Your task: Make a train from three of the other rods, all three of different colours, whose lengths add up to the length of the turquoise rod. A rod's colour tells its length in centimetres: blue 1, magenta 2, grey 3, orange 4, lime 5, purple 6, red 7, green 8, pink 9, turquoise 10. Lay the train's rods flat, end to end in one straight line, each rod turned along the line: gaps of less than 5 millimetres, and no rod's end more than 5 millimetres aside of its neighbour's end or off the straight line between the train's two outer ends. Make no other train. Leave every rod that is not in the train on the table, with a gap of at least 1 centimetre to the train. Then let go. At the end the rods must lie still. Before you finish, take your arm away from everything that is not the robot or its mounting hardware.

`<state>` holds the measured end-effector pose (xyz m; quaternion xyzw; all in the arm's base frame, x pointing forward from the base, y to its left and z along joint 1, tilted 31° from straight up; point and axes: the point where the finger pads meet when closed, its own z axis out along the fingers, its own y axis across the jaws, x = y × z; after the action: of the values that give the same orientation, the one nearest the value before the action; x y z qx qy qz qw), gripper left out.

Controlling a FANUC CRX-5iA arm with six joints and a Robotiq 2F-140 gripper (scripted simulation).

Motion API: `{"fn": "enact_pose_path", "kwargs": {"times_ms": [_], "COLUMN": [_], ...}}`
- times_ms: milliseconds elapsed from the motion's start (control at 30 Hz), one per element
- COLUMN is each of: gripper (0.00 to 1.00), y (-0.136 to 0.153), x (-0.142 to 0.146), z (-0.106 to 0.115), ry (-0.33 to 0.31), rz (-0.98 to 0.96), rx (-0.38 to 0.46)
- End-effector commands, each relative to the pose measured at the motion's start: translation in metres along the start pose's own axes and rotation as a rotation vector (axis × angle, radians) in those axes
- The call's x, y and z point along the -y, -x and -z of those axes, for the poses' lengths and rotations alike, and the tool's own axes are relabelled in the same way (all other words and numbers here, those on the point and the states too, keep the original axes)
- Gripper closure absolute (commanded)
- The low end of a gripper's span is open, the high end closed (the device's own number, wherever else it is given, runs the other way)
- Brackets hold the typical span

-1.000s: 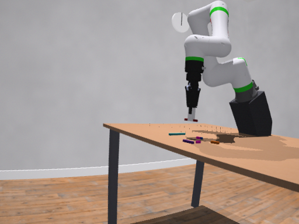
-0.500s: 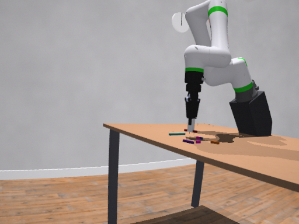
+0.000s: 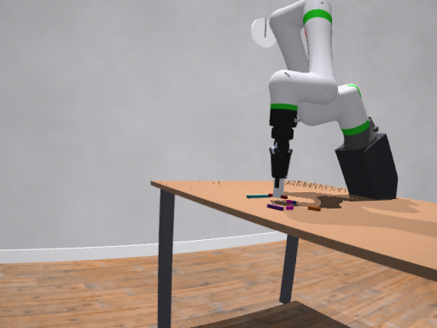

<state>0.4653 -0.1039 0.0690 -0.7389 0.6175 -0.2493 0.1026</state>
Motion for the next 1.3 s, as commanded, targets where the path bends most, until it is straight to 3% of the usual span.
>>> {"fn": "enact_pose_path", "kwargs": {"times_ms": [0,1267], "gripper": [0.97,0.97], "y": [0.0,0.0], "x": [0.0002,0.0002], "z": [0.0,-0.0033], "ry": [0.0,0.0], "rz": [0.0,0.0], "rx": [0.0,0.0]}}
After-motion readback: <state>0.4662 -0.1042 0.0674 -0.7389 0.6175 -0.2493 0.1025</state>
